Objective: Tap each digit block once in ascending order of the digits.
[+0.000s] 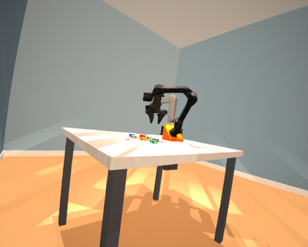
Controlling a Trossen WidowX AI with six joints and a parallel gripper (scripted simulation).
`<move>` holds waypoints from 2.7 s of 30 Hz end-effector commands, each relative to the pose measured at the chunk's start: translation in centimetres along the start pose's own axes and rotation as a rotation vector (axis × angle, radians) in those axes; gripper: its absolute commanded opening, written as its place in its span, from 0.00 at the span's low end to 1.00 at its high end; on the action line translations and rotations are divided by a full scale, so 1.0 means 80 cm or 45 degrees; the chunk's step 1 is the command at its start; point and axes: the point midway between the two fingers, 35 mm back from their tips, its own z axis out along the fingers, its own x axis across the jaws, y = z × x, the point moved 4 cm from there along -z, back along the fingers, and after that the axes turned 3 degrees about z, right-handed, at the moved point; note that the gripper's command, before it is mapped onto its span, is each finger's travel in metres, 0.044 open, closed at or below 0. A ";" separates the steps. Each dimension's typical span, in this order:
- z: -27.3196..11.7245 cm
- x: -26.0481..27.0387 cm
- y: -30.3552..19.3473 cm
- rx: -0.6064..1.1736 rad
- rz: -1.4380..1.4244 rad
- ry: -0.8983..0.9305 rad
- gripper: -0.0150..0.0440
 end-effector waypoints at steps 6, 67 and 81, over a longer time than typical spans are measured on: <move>-0.003 0.071 0.003 -0.018 -0.035 -0.007 0.93; -0.006 0.037 0.113 -0.024 -0.041 -0.009 0.93; -0.006 0.037 0.113 -0.024 -0.041 -0.009 0.93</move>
